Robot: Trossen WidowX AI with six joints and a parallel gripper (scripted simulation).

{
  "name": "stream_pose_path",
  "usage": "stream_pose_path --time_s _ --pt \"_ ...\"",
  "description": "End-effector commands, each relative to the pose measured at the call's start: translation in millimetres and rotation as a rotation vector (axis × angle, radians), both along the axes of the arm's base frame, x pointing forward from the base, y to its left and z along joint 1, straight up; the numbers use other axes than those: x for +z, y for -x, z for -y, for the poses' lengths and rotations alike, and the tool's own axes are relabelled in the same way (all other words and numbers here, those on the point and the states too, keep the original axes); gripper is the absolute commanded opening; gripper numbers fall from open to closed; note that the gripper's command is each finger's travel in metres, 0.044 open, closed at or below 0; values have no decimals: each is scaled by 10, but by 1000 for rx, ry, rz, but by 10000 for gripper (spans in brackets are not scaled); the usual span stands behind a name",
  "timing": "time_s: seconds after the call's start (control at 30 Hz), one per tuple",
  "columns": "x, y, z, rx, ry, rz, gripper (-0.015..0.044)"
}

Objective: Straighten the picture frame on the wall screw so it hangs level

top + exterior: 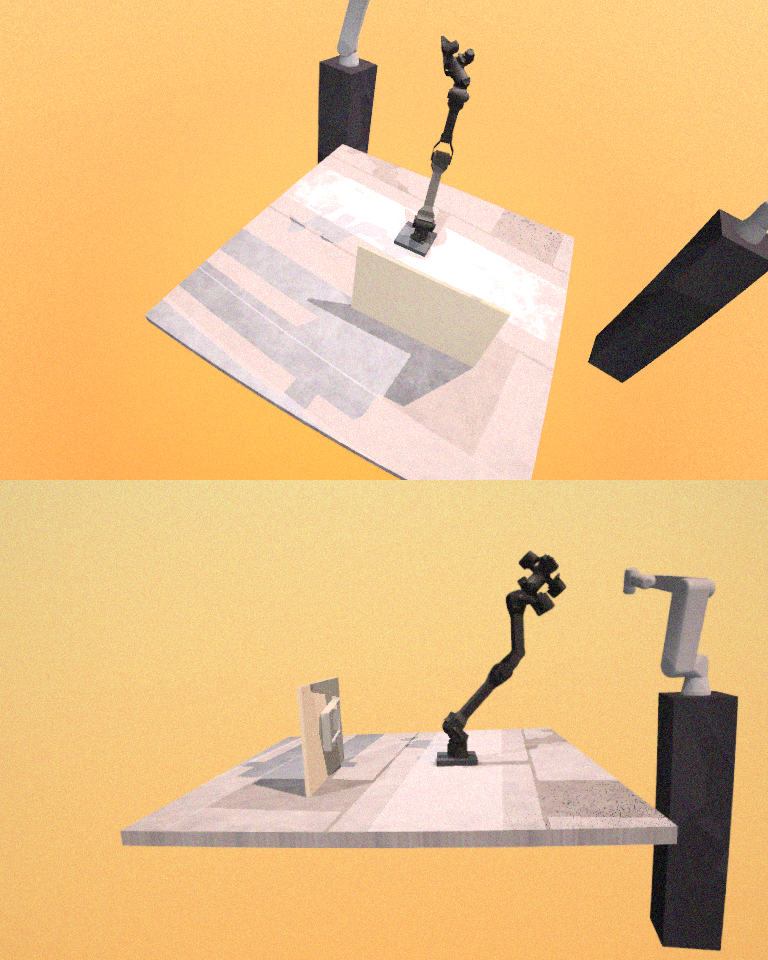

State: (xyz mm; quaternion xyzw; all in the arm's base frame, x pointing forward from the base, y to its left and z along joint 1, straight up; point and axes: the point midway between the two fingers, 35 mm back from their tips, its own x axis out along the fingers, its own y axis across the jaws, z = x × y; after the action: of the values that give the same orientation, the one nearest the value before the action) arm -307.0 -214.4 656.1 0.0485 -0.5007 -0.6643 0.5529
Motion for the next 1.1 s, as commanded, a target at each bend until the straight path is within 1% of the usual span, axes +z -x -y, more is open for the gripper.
stream_pose_path --time_s 0.0,0.07,0.13,0.17,0.4,0.63,0.87,1.07 --pt "12 -27 2 8 5 0 374" --pt "102 -240 16 71 40 -1 321" --pt "218 -568 20 172 87 0 269" --pt "269 -733 13 223 109 1 260" --pt "478 -1888 -192 597 215 17 260" --pt "412 -3001 -672 997 239 44 260" --pt "61 -3941 -1352 1377 159 63 260" --pt "-457 -4533 -2039 1666 23 72 260"
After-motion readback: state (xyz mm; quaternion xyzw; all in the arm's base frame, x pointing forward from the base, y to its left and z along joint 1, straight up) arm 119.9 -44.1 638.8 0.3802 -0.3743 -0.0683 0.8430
